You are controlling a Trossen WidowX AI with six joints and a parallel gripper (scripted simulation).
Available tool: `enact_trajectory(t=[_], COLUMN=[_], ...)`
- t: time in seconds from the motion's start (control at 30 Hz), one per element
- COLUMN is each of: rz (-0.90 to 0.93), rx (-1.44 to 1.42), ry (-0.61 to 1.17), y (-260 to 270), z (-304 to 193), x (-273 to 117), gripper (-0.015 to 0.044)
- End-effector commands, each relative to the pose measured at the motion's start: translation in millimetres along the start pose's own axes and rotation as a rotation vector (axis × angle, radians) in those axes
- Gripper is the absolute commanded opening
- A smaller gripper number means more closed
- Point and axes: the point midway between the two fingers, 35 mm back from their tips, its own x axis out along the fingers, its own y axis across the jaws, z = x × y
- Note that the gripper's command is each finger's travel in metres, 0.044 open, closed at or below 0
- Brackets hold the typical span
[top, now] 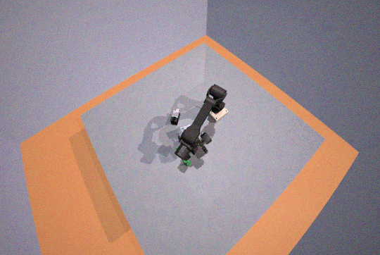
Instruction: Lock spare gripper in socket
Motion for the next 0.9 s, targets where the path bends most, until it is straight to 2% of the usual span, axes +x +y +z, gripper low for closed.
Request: enact_trajectory(t=[0.0, 0.87], rz=[0.000, -0.007], rx=[0.000, 0.007], ry=[0.000, -0.005], y=[-4, -65], z=[2, 45], x=[0, -12], gripper=[0.0000, 0.0000])
